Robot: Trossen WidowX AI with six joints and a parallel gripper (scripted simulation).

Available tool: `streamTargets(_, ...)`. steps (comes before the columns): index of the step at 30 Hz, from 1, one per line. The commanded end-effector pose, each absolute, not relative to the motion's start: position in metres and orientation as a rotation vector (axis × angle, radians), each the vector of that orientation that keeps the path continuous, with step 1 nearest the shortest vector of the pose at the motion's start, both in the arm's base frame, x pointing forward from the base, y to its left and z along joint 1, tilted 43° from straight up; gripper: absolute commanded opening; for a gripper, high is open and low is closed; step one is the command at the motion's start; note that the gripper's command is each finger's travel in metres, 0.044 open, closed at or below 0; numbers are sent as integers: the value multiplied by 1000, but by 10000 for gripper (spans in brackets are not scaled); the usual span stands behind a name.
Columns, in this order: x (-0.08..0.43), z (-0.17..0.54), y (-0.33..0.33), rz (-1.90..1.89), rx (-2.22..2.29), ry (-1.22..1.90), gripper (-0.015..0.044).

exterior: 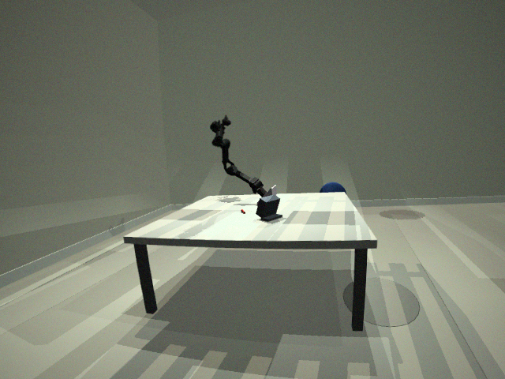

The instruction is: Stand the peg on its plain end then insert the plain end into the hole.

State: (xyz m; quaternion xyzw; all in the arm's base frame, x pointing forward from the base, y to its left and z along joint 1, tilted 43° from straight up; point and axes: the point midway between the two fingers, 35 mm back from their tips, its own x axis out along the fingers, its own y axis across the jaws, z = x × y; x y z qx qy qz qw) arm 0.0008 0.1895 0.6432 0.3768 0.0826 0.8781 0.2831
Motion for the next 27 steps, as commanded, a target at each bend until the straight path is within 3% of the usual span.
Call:
streamTargets(1,24,641,206,2261,1066,217,440)
streamTargets(27,188,581,280,1582,1205,225,440)
